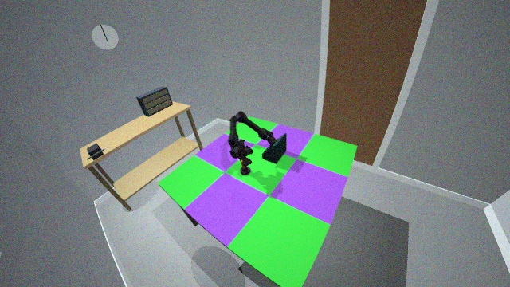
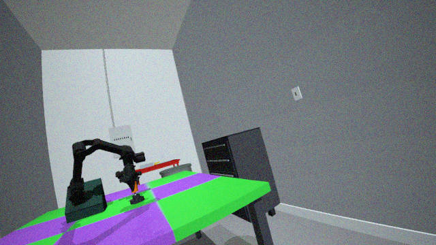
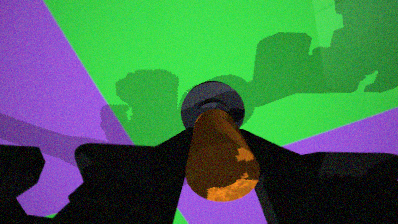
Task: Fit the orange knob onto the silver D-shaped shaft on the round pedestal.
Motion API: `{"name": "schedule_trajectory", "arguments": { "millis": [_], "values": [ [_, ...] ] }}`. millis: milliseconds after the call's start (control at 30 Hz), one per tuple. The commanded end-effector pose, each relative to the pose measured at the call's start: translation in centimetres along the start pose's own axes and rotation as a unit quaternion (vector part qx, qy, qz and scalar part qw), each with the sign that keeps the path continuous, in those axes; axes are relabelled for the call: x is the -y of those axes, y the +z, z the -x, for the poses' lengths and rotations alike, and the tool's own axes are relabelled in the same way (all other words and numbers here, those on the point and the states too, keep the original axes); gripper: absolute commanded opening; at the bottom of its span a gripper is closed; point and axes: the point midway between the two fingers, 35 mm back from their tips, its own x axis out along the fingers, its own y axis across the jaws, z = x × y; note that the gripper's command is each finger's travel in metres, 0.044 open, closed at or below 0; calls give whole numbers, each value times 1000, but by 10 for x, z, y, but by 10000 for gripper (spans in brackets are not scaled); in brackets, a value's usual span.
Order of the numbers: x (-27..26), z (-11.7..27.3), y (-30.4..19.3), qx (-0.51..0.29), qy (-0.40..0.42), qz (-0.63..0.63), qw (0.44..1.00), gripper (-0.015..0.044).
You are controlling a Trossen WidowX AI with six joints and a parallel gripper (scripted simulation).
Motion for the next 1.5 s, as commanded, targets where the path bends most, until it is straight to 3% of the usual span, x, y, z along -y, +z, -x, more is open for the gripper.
{"name": "schedule_trajectory", "arguments": {
  "millis": [0,1467],
  "values": [
    [1,-1,0,0,-1,0,1000,0],
    [-1,-4,1,0,0,-27,1000,0]
  ]
}}
